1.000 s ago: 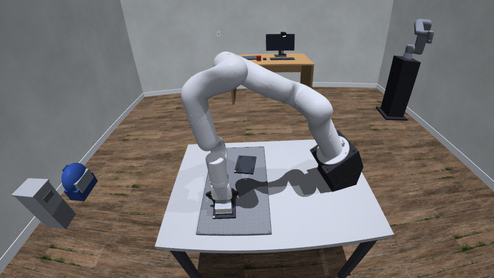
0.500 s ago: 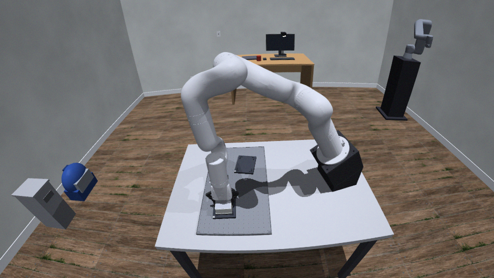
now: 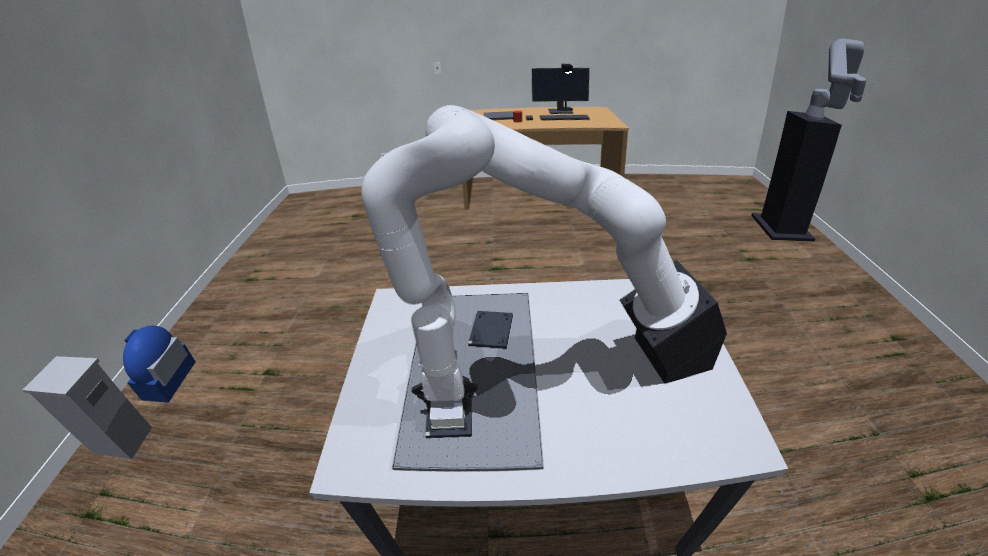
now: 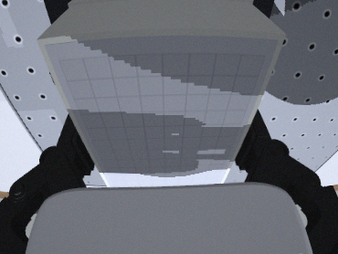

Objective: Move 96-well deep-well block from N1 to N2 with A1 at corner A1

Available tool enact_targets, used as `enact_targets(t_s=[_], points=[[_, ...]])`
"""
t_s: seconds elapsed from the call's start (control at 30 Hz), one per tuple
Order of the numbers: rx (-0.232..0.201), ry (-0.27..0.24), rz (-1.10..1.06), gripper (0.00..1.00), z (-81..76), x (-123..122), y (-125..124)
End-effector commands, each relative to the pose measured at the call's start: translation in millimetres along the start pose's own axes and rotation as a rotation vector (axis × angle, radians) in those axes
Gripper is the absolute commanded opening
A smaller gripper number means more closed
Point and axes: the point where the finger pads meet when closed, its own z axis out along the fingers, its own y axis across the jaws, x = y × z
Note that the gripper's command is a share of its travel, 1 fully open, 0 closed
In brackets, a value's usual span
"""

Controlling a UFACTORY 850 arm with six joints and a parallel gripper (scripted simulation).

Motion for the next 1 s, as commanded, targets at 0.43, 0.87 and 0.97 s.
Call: enact_targets(t_s=[0.43, 0.87, 0.97], points=[[0.001, 0.0, 0.0, 0.0, 2.1, -0.1, -0.7], [0.001, 0.0, 0.0, 1.0, 3.5, -0.1, -0.7], [0.001, 0.0, 0.0, 1.0, 3.5, -0.1, -0.7]])
